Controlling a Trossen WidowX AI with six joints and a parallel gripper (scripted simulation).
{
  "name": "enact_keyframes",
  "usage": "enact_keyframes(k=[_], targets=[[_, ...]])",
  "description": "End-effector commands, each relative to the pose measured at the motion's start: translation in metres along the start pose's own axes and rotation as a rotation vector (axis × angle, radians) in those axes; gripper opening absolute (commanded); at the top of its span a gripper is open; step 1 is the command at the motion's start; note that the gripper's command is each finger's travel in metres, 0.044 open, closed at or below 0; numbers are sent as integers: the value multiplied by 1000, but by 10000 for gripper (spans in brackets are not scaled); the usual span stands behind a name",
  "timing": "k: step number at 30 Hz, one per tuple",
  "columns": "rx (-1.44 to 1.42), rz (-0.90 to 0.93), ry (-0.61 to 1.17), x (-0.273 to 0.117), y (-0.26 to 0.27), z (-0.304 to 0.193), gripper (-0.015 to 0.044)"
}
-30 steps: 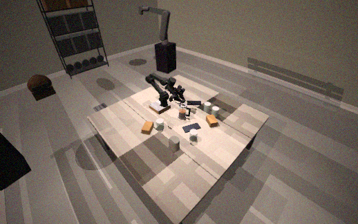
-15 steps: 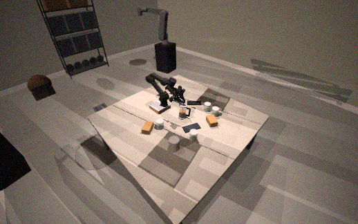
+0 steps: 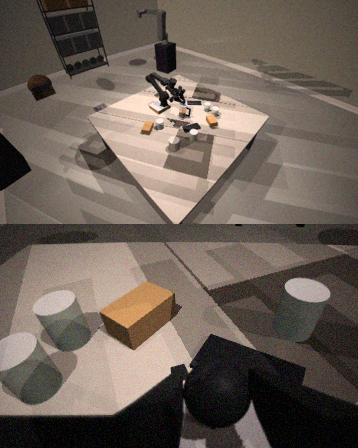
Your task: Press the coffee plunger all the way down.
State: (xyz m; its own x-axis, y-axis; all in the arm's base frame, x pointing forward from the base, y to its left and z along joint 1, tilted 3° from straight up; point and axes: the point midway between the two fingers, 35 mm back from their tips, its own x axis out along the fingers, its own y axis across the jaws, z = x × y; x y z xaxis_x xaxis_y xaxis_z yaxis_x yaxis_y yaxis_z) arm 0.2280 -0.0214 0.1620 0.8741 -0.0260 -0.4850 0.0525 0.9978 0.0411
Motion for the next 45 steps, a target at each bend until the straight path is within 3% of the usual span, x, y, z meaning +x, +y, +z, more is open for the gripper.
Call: enact_keyframes(k=[1, 15, 27, 32, 41, 45], targets=[[10, 2, 16, 2, 0, -3, 129], [1, 0, 0, 1, 0, 0, 129], [1, 0, 0, 1, 0, 0, 440], [1, 0, 1, -2, 0, 5, 440], [10, 1, 18, -54, -1, 59, 440], [10, 1, 18, -55, -1, 58, 440]])
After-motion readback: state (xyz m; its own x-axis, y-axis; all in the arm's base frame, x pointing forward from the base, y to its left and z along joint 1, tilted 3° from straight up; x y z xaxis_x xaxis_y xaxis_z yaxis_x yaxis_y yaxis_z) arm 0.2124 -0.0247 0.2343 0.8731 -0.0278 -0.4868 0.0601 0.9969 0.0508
